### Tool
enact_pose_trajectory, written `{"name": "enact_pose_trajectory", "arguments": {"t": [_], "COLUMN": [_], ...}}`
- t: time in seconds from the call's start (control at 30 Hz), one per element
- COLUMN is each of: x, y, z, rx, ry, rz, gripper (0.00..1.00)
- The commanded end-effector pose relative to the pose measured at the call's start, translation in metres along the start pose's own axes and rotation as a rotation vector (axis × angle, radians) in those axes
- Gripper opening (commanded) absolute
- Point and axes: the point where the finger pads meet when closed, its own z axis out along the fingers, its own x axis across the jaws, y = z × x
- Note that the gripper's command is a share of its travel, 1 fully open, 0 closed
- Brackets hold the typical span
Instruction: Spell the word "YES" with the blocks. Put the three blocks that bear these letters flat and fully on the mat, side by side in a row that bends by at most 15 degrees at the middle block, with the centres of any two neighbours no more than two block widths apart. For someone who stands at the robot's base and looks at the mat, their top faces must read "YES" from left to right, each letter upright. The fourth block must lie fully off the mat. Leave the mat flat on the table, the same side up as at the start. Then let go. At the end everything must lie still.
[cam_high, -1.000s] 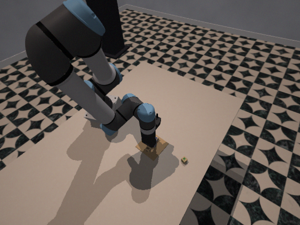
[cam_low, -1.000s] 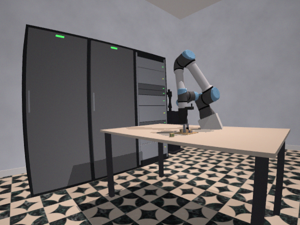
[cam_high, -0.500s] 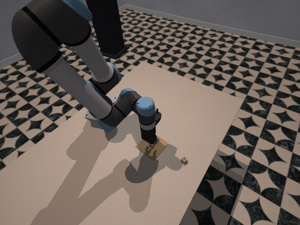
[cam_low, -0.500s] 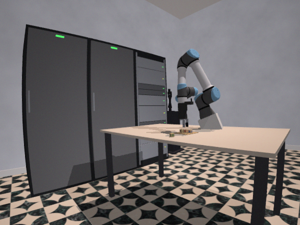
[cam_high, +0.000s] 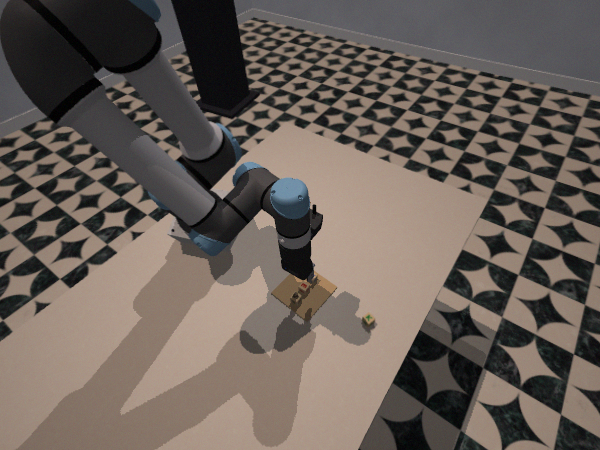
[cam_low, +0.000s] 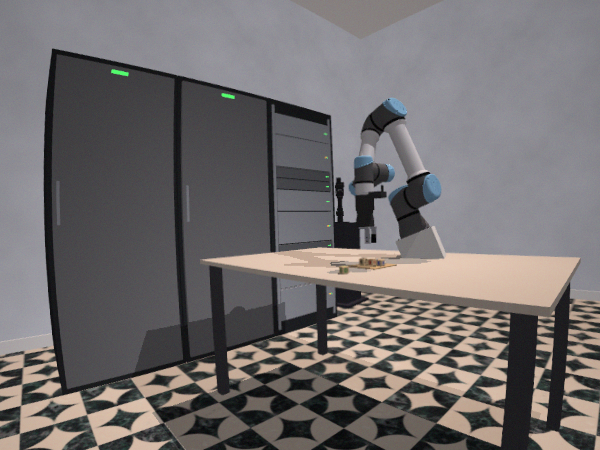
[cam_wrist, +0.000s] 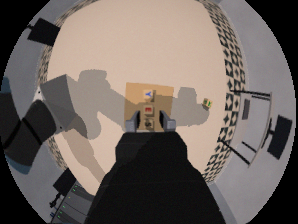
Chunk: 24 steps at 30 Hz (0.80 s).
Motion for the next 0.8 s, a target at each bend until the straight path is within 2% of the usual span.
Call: {"name": "enact_pose_trajectory", "arguments": {"t": [0.0,0.03,0.07,0.77], "x": [0.0000,-0.0001,-0.0009,-0.0019], "y": [-0.0002,-0.0002,-0.0002,-0.0003], "z": [-0.0061,-0.0060,-0.0056,-0.0045], "rx": [0.000,0.000,0.000,0.001], "ry": [-0.002,-0.002,-0.004,-0.006], "rz": [0.000,0.000,0.000,0.000], "gripper": [0.79,0.79,1.00,1.00]}}
